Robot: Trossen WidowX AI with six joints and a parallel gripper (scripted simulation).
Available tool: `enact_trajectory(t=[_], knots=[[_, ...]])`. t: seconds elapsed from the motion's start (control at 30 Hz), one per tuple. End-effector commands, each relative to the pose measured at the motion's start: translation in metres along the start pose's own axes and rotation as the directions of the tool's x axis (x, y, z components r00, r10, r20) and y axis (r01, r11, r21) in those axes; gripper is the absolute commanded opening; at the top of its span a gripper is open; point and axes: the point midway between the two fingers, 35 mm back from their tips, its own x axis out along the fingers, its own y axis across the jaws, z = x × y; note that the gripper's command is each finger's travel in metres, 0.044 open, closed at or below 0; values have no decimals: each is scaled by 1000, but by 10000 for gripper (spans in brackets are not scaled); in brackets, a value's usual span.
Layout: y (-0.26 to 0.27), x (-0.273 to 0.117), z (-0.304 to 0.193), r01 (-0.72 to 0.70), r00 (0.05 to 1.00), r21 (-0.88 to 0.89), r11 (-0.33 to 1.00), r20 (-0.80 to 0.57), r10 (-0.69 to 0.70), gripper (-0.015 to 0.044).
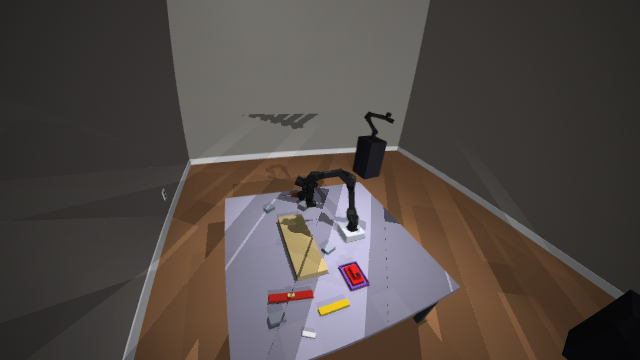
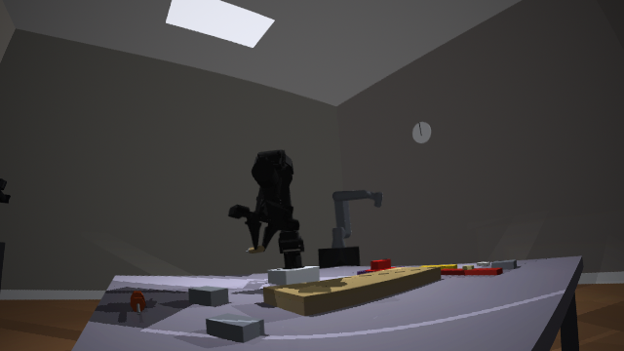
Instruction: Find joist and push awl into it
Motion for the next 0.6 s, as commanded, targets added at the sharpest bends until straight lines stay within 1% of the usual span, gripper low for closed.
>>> enact_trajectory(t=[0.0,0.27,0.57], knots=[[-5,-7,0,95,995,45,995,39,-96,0],[-12,-21,1,271,950,163,949,114,-291,0],[-18,-41,-4,411,854,334,848,183,-486,0]])
